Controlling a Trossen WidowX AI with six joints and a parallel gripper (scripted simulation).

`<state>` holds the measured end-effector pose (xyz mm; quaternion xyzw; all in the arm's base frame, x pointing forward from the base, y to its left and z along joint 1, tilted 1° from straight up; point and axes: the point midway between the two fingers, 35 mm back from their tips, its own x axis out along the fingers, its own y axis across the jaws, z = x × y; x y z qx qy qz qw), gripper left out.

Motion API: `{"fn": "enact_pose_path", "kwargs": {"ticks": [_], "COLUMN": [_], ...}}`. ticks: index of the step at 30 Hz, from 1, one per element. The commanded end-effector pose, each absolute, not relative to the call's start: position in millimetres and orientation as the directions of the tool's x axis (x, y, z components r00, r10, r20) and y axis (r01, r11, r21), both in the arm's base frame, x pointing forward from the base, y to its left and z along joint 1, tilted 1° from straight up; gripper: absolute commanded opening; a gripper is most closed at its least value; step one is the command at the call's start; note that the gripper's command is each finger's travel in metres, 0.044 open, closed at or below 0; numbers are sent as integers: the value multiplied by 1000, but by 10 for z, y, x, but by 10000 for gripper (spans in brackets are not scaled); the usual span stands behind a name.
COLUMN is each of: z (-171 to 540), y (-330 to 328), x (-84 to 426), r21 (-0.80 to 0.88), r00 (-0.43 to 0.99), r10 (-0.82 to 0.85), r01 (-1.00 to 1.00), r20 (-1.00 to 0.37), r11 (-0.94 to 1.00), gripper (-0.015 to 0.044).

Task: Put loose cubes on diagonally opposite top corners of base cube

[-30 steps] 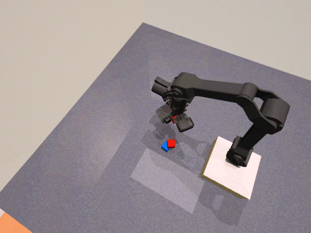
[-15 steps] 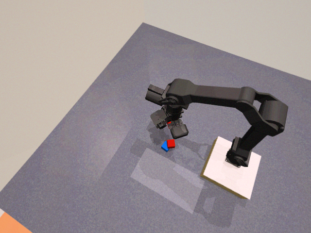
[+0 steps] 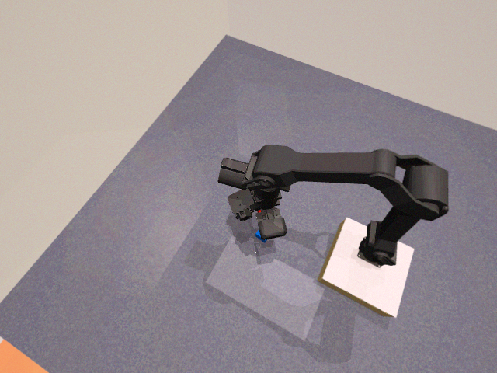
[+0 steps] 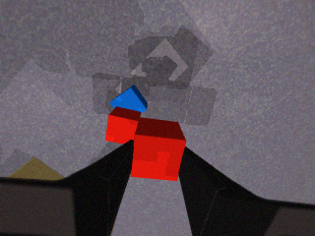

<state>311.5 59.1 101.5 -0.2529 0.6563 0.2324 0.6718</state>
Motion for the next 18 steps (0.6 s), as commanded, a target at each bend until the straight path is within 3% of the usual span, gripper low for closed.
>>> {"fn": "enact_pose_path", "kwargs": {"ticks": [1, 18], "z": [984, 818], "y": [712, 1015], "x": [3118, 3071], "r21": [-30, -27], "r00": [27, 26], "r10": [-17, -15], "r01": [-620, -561], "r20": [-999, -1000], "r11": [784, 828], "gripper": [105, 105]}}
